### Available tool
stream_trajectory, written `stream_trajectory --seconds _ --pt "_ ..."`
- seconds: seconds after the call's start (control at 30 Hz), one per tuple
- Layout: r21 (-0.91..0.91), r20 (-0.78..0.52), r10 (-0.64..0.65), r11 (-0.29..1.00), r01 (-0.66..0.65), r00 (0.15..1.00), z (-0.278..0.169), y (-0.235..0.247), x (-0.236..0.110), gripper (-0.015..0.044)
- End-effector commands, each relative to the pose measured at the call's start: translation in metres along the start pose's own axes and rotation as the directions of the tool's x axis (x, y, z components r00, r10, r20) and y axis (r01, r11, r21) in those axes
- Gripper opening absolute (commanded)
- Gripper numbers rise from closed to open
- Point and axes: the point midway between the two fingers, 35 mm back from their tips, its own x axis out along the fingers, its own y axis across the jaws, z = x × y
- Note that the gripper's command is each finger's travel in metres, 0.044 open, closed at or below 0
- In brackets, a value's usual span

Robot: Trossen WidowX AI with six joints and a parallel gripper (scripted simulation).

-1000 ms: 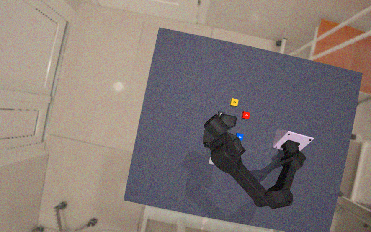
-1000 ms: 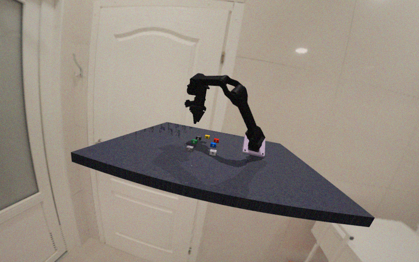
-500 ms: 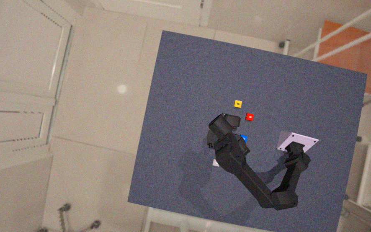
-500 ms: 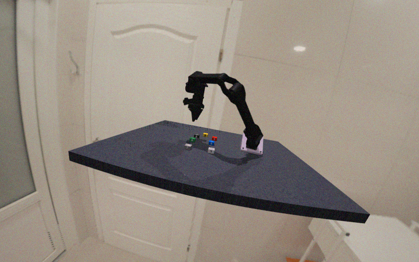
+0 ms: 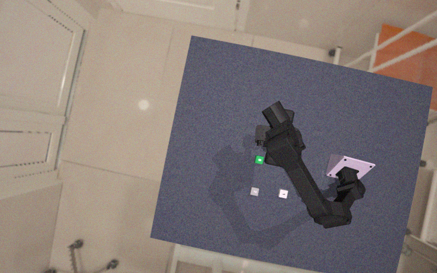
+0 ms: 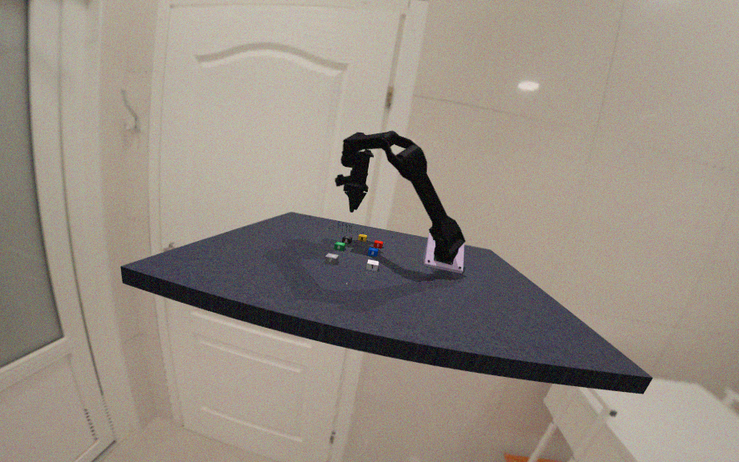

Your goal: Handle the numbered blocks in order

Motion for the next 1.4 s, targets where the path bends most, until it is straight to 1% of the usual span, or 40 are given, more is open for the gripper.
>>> stream_trajectory --seconds 0.0,0.4,0.47,0.53,0.6,1.37 --pt "-0.005 0.001 -0.006 1.0 0.006 1.0 0.0 -0.001 -0.002 0.04" --pt "-0.005 0.001 -0.006 1.0 0.006 1.0 0.0 -0.001 -0.002 0.04" --pt "-0.005 0.001 -0.008 1.0 0.008 1.0 -0.007 -0.017 -0.002 0.04" --pt "-0.005 0.001 -0.011 1.0 0.011 1.0 -0.027 -0.054 -0.003 0.04" --pt "-0.005 0.001 -0.01 1.0 0.01 1.0 -0.036 -0.068 -0.002 0.04" --pt "-0.005 0.001 -0.01 1.0 0.01 1.0 -0.036 -0.068 -0.002 0.04"
